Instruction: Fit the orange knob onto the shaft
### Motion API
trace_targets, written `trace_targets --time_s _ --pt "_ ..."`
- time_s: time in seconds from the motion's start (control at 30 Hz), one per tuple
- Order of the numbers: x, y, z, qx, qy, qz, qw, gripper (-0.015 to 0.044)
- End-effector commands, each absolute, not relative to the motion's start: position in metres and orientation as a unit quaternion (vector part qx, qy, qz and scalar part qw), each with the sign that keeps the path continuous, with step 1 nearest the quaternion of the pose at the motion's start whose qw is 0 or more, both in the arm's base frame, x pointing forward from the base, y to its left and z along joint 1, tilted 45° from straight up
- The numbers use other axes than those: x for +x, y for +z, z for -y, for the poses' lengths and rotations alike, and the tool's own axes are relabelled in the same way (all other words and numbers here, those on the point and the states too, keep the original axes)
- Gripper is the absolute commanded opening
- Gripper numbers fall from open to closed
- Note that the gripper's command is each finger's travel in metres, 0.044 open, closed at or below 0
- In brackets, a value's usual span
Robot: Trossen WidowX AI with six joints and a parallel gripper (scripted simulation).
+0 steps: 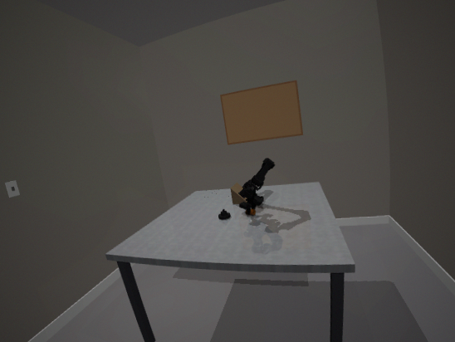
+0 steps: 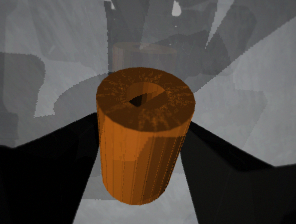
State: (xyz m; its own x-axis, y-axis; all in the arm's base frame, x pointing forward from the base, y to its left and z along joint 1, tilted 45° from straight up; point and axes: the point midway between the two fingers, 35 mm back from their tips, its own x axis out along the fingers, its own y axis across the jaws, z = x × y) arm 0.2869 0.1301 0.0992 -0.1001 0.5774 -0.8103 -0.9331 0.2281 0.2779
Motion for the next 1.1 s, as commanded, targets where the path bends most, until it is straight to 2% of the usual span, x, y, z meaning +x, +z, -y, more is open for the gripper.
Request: trace_targets --time_s 0.0,1.07 --pt "0.285 0.099 -0.126 -0.181 0.595 -0.429 0.655 0.0179" --pt "0.274 0.084 -0.097 -0.016 0.621 -0.24 0.746 0.0179"
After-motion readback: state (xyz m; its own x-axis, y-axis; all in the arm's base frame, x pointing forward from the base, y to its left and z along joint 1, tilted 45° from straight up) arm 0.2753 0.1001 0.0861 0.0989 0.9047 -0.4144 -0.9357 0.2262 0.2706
